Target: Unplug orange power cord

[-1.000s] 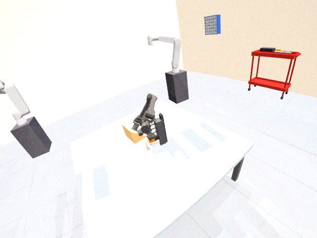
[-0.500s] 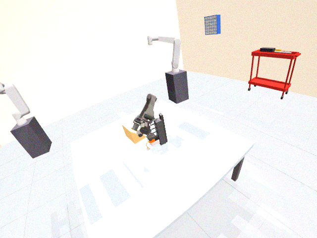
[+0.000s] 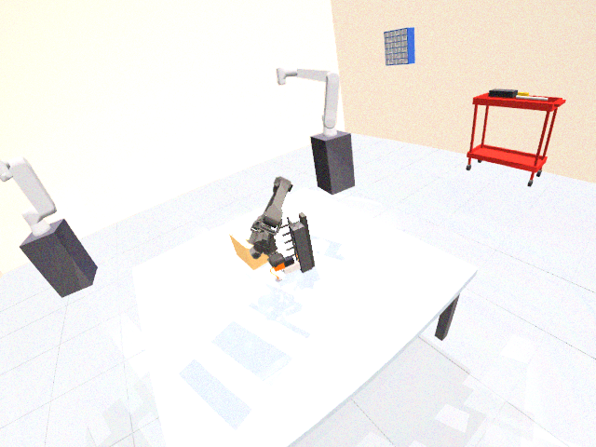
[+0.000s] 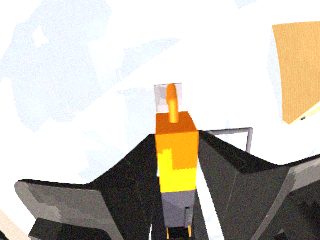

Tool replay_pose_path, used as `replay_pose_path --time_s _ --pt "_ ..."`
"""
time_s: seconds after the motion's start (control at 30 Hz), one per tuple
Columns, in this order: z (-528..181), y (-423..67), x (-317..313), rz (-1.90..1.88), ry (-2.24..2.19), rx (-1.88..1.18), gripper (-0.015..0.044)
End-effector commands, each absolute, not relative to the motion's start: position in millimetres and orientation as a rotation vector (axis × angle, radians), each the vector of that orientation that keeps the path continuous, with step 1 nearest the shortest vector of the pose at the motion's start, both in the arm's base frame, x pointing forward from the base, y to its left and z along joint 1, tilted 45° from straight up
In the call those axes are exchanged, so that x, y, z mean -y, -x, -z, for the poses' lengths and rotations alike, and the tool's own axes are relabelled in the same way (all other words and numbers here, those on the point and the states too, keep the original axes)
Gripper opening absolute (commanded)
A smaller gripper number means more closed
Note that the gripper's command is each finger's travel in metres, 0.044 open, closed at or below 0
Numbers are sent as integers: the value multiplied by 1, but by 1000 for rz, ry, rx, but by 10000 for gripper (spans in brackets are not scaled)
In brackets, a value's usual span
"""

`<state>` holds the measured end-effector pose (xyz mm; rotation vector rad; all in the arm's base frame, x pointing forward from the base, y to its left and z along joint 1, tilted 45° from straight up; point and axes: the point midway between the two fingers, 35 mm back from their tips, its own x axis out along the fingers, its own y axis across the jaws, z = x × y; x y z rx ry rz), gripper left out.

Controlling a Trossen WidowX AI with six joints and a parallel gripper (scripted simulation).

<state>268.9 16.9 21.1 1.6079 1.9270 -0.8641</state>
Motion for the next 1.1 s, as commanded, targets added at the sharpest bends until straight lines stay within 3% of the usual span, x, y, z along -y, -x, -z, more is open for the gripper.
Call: replay_pose_path --time_s 0.0,0.37,1.07 --pt "-23 -270 -18 861 -1613 -1923 157" --pt "-5 -271 11 863 -1611 -1919 440" --pt "10 -270 34 862 -1611 -1920 440"
